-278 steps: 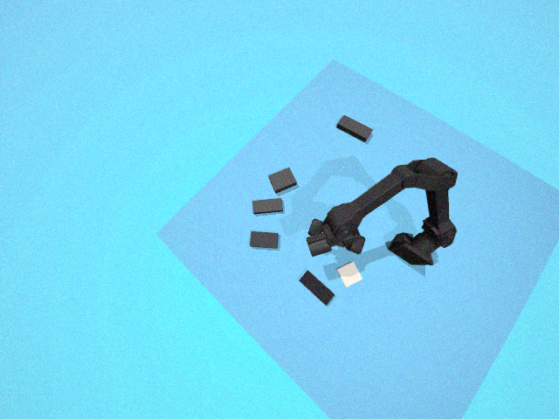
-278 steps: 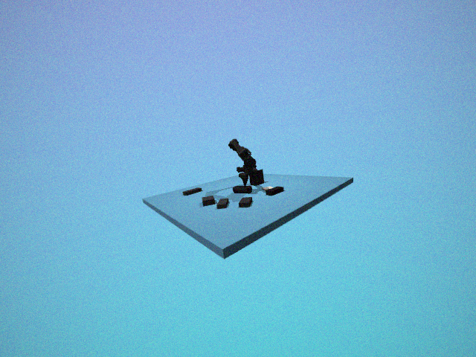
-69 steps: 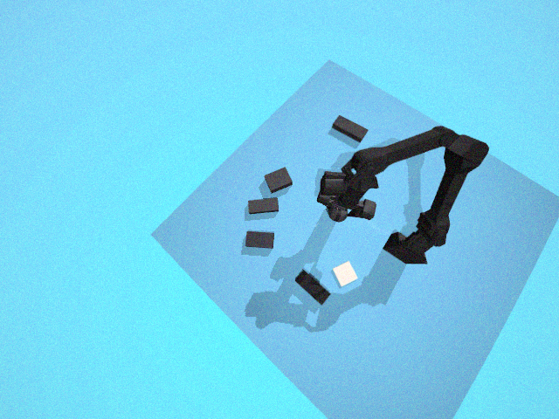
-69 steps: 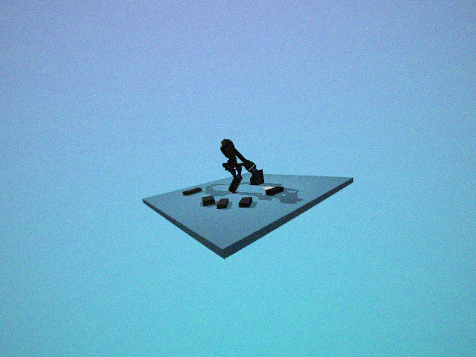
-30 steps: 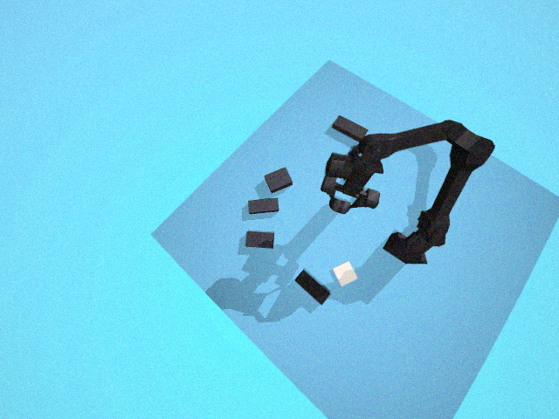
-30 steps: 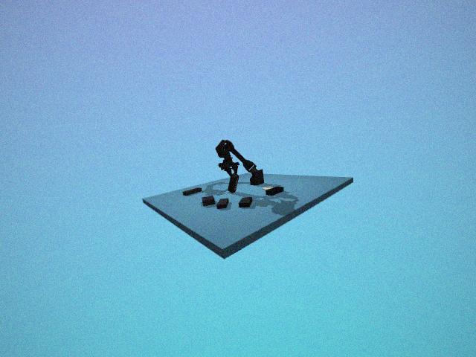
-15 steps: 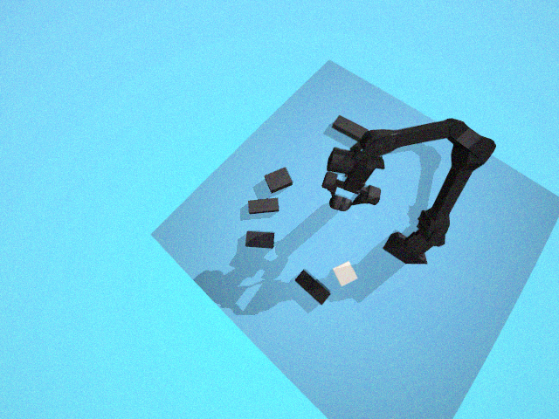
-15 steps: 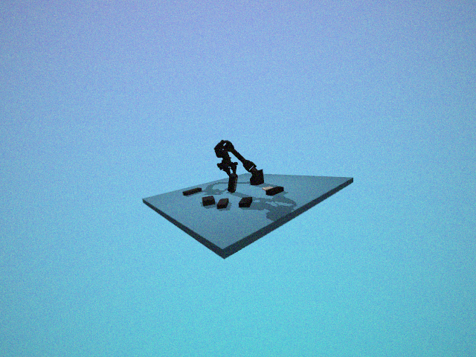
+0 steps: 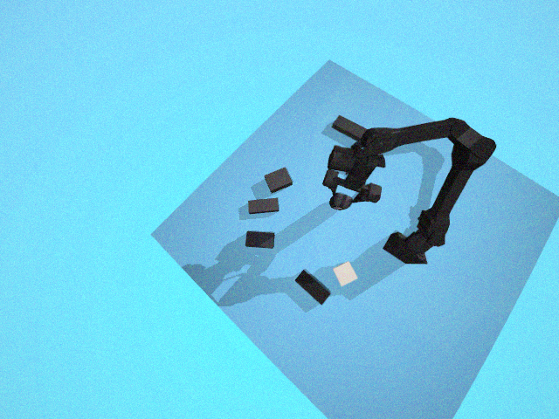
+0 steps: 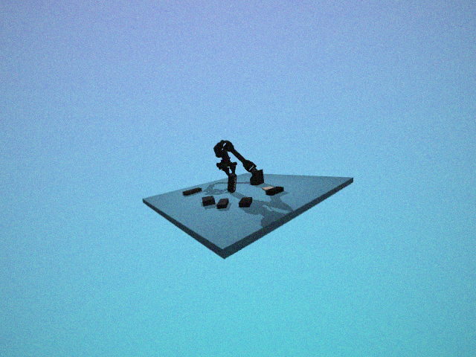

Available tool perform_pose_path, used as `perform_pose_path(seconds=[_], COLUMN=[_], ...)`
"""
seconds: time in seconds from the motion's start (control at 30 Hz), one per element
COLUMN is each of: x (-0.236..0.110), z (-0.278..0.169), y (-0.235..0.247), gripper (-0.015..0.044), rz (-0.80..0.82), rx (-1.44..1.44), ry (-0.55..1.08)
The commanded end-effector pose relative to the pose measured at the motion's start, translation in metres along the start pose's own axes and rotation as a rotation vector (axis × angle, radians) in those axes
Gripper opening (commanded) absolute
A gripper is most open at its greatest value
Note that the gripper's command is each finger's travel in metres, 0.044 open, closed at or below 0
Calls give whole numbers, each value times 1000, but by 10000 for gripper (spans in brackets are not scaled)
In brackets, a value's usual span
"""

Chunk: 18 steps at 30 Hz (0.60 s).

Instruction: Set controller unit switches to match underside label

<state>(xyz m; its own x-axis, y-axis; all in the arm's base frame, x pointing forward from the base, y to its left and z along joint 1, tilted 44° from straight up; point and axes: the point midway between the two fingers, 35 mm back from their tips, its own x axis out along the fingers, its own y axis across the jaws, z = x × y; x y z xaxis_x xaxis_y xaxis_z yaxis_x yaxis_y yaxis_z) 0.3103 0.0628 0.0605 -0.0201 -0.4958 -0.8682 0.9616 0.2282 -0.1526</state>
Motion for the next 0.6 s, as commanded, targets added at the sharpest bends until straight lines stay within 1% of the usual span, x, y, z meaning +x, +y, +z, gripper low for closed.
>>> perform_pose_path(seconds=[0.0, 0.57], x=[2, -5], z=[10, 18], y=[0, 0], gripper=[338, 338], rz=[-7, -7], rx=[7, 7], ry=[-26, -59])
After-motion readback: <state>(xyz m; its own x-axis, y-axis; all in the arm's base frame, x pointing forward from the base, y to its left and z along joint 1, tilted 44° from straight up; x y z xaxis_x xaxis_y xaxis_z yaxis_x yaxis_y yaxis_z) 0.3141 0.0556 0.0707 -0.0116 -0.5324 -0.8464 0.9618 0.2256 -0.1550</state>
